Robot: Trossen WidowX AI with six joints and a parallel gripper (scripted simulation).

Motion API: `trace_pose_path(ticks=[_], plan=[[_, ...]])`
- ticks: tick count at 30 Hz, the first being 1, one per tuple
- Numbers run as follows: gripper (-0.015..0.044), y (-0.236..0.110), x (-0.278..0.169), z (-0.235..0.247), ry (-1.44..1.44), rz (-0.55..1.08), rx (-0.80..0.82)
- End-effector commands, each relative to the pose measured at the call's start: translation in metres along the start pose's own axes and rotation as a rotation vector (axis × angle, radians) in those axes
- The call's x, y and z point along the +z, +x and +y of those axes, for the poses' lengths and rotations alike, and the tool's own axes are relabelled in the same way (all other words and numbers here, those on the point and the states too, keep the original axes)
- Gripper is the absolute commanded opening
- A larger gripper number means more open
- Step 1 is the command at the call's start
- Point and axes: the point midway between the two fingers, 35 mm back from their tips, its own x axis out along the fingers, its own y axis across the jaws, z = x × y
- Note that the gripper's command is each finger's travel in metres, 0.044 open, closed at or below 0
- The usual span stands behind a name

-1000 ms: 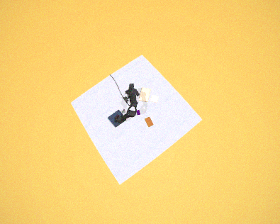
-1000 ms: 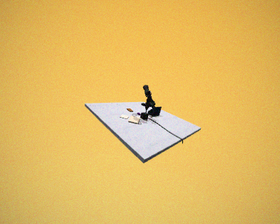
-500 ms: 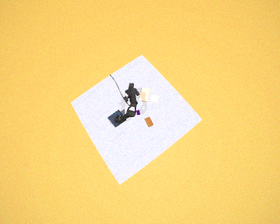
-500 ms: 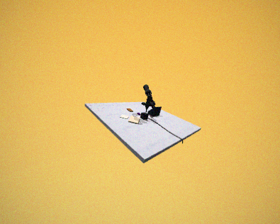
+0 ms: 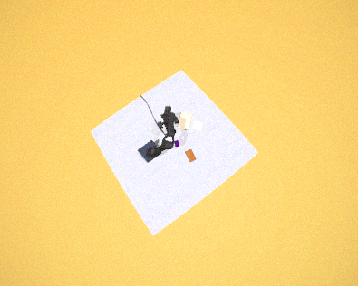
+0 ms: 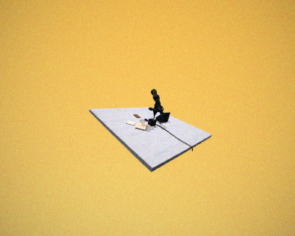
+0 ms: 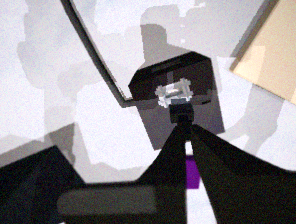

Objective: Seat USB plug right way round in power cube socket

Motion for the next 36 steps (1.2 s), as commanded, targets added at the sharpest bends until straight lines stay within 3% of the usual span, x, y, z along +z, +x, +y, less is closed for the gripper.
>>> trace_pose_path(ticks=[1,36], plan=[[0.0,0.0005,-0.0001,0.0001,0.112,0.0,0.001],[0.0,0.0005,-0.0001,0.0001,1.027,0.001,0.001]])
